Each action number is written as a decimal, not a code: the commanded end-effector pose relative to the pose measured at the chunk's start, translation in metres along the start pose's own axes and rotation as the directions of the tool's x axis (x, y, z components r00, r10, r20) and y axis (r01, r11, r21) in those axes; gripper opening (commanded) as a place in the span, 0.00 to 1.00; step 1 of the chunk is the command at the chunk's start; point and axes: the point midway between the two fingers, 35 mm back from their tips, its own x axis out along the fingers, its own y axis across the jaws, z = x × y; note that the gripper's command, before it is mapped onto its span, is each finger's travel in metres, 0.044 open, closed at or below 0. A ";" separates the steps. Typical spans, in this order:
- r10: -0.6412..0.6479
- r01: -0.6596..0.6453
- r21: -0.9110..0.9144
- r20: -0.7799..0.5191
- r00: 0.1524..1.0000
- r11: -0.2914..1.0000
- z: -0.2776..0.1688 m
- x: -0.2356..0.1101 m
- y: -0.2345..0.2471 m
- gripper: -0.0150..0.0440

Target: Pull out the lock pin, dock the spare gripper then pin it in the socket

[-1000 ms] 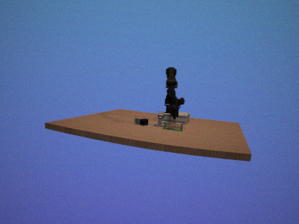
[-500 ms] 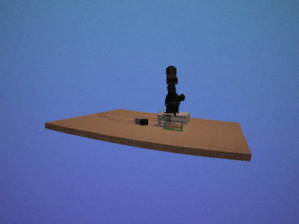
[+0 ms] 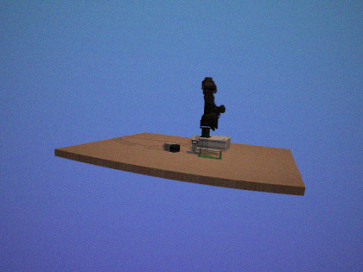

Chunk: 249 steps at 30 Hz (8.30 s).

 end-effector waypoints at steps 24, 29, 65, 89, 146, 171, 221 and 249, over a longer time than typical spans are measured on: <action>0.029 0.407 0.690 -0.489 0.872 -0.598 -0.167 -0.019 0.000 1.00; 0.050 0.356 0.470 -0.547 0.836 -0.807 -0.189 -0.024 0.005 1.00; 0.142 -0.174 -0.358 -0.702 0.698 -0.917 -0.254 -0.045 0.028 1.00; 0.142 -0.174 -0.358 -0.702 0.698 -0.917 -0.278 0.035 0.023 1.00; 0.142 -0.174 -0.358 -0.702 0.698 -0.917 -0.279 0.038 0.019 0.25; 0.146 -0.166 -0.359 -0.698 0.701 -0.919 -0.256 -0.030 0.029 0.25; 0.163 0.129 0.174 0.193 0.968 -0.976 -0.194 0.017 0.129 0.25; -0.241 -0.530 0.250 0.683 0.690 -0.810 -0.141 -0.012 0.145 0.25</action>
